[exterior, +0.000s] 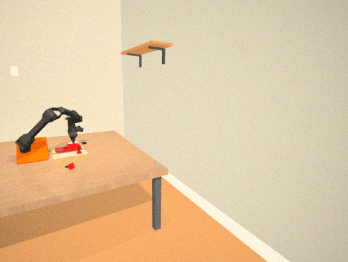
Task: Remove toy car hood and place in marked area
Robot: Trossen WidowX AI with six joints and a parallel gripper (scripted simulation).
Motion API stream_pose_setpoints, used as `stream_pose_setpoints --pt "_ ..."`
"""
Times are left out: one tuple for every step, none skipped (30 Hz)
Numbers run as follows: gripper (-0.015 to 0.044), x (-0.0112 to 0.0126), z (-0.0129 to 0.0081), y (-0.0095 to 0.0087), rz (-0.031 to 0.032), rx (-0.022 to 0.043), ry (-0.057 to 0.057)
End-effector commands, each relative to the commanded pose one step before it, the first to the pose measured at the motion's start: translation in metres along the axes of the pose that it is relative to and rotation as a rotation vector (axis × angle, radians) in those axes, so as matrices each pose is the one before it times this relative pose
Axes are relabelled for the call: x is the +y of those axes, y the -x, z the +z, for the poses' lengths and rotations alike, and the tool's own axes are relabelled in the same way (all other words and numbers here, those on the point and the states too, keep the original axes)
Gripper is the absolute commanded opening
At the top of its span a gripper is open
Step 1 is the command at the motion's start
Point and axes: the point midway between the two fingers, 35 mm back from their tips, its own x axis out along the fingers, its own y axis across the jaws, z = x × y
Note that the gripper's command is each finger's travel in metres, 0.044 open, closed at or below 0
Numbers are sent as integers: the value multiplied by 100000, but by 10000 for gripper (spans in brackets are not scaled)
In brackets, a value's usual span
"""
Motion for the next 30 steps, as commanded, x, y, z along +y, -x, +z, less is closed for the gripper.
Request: stream_pose_setpoints --pt "440 -72 -29 -525 -643 34 453" --pt "440 6 -2 -81 -5 0 -1" --pt "440 6 -2 -80 -5 0 -1" --pt "440 6 -3 -80 -5 0 -1" --pt "440 6 -3 -80 -6 0 -1" --pt "440 5 -2 -80 -6 0 -1" --pt "440 5 -3 -80 -6 0 -1" --pt "440 3 -3 -80 -6 0 -1" --pt "440 3 -3 -80 -6 0 -1" --pt "440 3 -3 -80 -6 0 -1" --pt "440 3 -3 -80 -7 0 -2" --pt "440 3 -3 -80 -7 0 -2" --pt "440 3 -3 -80 -7 0 -2" --pt "440 3 -3 -80 -7 0 -2" --pt "440 3 -3 -80 -7 0 -2" --pt "440 3 -4 -80 -7 1 -2" --pt "440 3 -4 -80 -8 1 -2" --pt "440 3 -4 -80 -8 1 -2" --pt "440 2 -4 -80 -8 1 -2" --pt "440 2 -4 -80 -8 1 -2" --pt "440 2 -5 -80 -8 1 -2" --pt "440 2 -4 -65 -7 1 -1" --pt "440 1 -2 -39 -4 0 -1" --pt "440 0 -1 -13 -1 0 0" --pt "440 0 0 -8 0 0 0" --pt "440 0 1 -17 0 0 0" --pt "440 0 1 -25 0 0 0" --pt "440 0 1 -33 0 0 0" --pt "440 0 1 -40 0 0 0" --pt "440 0 1 -46 0 -1 0"
